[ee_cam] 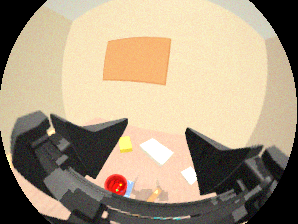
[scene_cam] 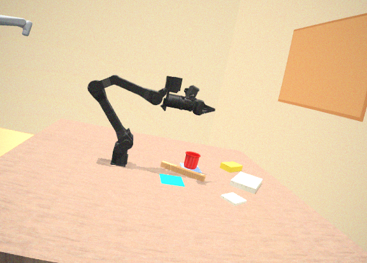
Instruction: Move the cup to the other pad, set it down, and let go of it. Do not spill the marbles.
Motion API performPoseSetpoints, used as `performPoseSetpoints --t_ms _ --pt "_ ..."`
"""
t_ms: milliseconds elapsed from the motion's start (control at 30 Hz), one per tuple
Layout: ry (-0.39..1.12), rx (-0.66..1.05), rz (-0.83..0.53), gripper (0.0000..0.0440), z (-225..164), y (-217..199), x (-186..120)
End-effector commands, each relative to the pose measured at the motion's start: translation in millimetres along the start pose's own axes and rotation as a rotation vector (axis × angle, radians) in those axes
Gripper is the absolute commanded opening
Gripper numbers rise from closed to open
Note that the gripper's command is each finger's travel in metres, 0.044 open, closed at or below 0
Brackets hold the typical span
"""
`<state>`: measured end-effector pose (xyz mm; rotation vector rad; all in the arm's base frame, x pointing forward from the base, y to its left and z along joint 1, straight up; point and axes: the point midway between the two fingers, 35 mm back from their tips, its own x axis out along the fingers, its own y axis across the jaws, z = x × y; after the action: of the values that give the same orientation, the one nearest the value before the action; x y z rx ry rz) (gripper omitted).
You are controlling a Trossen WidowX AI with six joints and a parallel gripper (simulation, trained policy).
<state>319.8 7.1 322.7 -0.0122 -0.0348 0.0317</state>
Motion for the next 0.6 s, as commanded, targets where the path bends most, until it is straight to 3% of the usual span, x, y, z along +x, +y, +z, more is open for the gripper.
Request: performPoseSetpoints --t_ms 0,400,567 --pt "0.000 0.000 0.001 0.0374 1.3 0.5 0.5" --pt "0.071 0.030 0.000 0.0069 6.5 4.1 9.2" --pt "0.120 0.071 0.007 0.0074 7.6 7.9 15.4"
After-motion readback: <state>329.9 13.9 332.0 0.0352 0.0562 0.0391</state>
